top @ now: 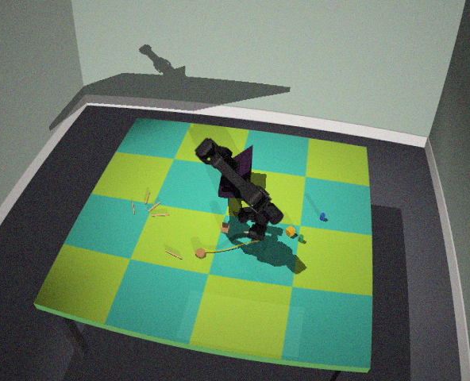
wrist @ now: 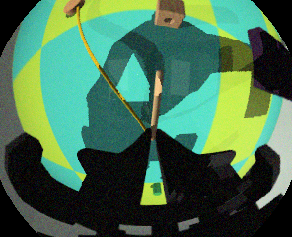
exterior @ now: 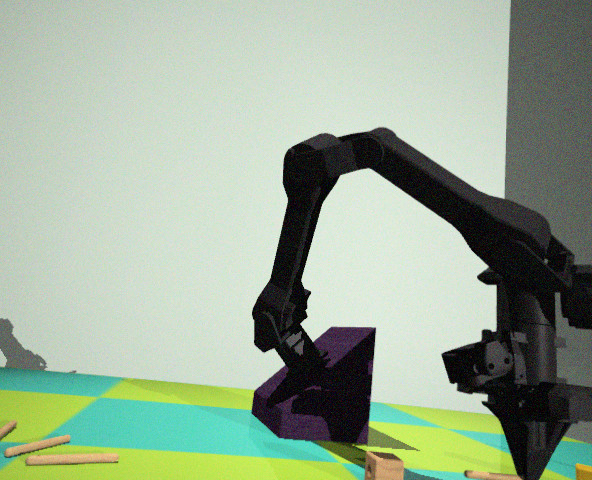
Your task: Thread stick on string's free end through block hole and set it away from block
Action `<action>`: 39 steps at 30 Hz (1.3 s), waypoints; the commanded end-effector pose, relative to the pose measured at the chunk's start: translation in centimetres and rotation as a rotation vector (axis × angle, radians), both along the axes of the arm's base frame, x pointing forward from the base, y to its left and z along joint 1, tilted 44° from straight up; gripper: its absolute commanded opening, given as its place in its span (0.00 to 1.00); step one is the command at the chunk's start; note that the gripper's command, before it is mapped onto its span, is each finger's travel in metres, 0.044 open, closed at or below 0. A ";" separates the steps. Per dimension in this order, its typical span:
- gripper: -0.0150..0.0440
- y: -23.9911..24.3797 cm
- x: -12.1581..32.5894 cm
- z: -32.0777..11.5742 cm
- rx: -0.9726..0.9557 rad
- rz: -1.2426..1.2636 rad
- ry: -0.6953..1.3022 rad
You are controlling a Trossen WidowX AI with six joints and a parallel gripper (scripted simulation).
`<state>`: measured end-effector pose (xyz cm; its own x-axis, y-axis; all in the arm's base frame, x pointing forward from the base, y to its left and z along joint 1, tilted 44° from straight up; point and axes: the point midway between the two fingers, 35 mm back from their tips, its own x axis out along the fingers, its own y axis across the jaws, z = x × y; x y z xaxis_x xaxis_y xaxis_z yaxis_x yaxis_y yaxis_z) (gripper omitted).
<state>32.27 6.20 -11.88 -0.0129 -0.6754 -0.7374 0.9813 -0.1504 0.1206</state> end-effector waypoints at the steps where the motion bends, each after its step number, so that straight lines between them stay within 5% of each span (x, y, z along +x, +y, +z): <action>1: 0.25 -0.5 -0.5 -0.1 -0.008 0.005 0.004; 39: 0.25 -3.3 -1.5 2.1 -0.007 0.006 0.005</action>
